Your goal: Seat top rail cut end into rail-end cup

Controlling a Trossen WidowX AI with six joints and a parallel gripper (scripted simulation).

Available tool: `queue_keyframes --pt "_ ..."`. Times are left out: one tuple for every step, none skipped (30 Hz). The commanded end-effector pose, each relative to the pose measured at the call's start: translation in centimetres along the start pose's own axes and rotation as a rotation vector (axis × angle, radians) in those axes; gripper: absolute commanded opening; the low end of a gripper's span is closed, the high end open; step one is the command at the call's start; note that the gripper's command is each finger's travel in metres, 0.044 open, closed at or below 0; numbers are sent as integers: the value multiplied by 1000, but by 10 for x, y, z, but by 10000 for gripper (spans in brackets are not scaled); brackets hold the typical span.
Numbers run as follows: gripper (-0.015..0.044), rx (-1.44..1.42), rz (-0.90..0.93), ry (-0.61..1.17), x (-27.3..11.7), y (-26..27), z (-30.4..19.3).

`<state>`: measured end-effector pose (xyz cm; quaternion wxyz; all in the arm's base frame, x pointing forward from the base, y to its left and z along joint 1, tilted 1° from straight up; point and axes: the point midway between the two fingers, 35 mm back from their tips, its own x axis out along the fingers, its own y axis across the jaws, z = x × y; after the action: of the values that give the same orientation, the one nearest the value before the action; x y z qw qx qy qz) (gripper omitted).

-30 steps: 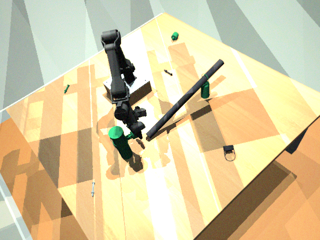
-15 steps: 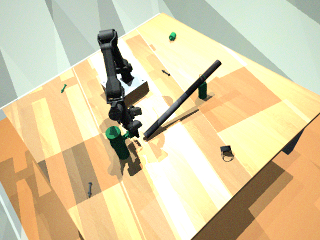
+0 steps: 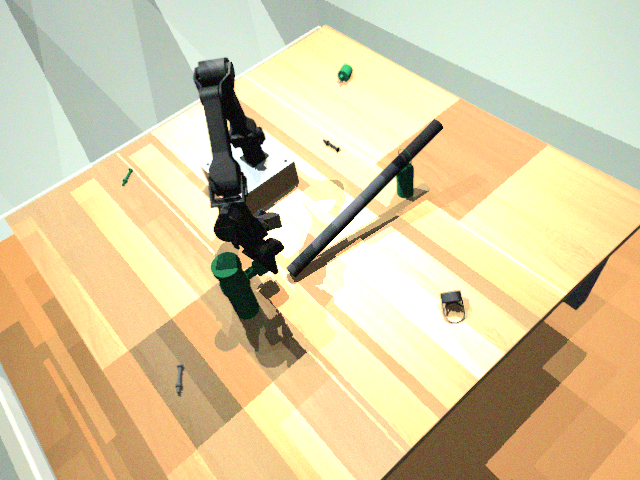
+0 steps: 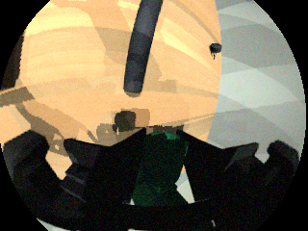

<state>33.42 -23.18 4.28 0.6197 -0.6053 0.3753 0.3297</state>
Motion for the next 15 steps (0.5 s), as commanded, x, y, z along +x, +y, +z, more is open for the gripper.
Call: queue_keyframes --pt "0 19 1 9 -1 -1 0" --pt "0 23 1 12 0 -1 0" --pt "0 28 1 14 0 -1 0" --pt "0 31 1 16 0 -2 0" --pt "0 34 1 18 0 -2 0" --pt "0 36 1 19 0 -2 0" --pt "0 36 1 19 0 -2 0" --pt "0 35 1 19 0 -2 0" --pt "0 34 1 18 0 -2 0" --pt "0 23 -1 12 1 -2 0" --pt "0 23 -1 12 1 -2 0" --pt "0 23 -1 12 1 -2 0" --pt "0 23 -1 12 1 -2 0" --pt "0 23 -1 12 1 -2 0" --pt "0 23 -1 12 1 -2 0"
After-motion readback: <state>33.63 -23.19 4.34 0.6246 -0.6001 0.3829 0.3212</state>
